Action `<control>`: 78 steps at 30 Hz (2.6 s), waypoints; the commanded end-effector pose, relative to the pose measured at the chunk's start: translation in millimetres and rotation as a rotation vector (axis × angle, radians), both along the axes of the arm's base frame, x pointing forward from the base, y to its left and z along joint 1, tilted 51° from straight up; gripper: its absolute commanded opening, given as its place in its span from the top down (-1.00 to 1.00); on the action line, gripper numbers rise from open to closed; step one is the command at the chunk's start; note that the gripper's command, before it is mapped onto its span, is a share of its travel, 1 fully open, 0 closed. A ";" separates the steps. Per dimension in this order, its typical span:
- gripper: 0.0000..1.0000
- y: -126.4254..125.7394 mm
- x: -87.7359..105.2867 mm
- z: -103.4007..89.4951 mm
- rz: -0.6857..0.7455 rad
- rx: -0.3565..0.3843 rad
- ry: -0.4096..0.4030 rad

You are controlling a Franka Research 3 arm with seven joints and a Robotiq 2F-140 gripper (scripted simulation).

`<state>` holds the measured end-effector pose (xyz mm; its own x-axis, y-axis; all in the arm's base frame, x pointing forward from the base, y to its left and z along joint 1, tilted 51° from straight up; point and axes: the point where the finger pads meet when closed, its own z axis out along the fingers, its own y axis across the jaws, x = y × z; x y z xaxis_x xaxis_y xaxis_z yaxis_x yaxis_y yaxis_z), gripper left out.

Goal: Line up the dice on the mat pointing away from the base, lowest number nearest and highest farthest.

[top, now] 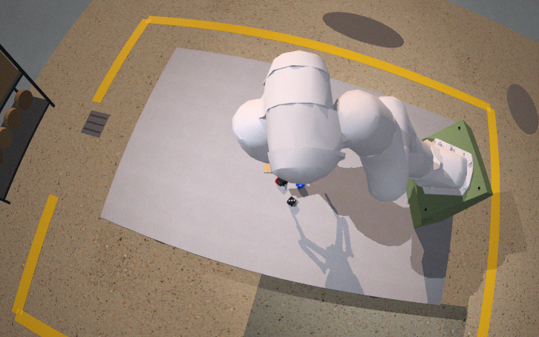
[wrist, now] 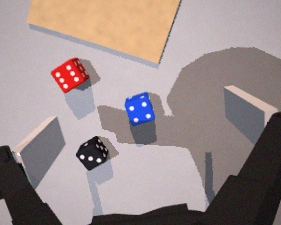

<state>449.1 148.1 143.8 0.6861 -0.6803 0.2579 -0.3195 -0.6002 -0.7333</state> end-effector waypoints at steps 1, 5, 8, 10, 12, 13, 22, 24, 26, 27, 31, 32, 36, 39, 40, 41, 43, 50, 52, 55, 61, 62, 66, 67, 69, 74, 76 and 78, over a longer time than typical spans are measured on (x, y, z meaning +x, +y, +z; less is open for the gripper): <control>-1.00 1.2 0.0 -0.4 0.023 -0.023 -0.023; -1.00 1.2 0.0 -0.4 0.023 -0.023 -0.023; -1.00 1.2 0.0 -0.4 0.023 -0.023 -0.023; -1.00 1.2 0.0 -0.4 0.023 -0.023 -0.023; -1.00 1.2 0.0 -0.4 0.023 -0.023 -0.023; -1.00 1.2 0.0 -0.4 0.023 -0.023 -0.023; -1.00 1.2 0.0 -0.4 0.023 -0.023 -0.023; -1.00 1.2 0.0 -0.4 0.023 -0.023 -0.023; -1.00 1.2 0.0 -0.4 0.023 -0.023 -0.023; -1.00 1.2 0.0 -0.4 0.023 -0.023 -0.023; -1.00 1.2 0.0 -0.4 0.023 -0.023 -0.023; -1.00 1.2 0.0 -0.4 0.023 -0.023 -0.023; -1.00 1.3 0.9 0.6 0.023 -0.023 -0.023; -1.00 1.7 5.8 6.0 0.023 -0.023 -0.023; -1.00 2.0 8.5 9.1 0.023 -0.023 -0.023; -1.00 2.3 11.7 12.7 0.023 -0.023 -0.023; -1.00 3.0 19.4 21.3 0.023 -0.023 -0.023; -1.00 4.7 39.2 43.4 0.023 -0.023 -0.023; -1.00 5.2 45.1 50.0 0.023 -0.023 -0.023; -1.00 5.7 50.5 56.0 0.023 -0.023 -0.023; -1.00 5.9 52.1 57.8 0.023 -0.023 -0.023; -1.00 5.9 52.1 57.8 0.023 -0.023 -0.023; -1.00 5.9 52.1 57.8 0.023 -0.023 -0.023; -1.00 5.9 52.1 57.8 0.023 -0.023 -0.023; -1.00 5.9 52.1 57.8 0.023 -0.023 -0.023; -1.00 5.9 52.1 57.8 0.023 -0.023 -0.023; -1.00 5.9 52.1 57.8 0.023 -0.023 -0.023; -1.00 5.9 52.1 57.8 0.023 -0.023 -0.023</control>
<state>500.5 154.5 201.5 0.6996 -0.6466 0.3040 -0.2728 -0.6350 -0.7227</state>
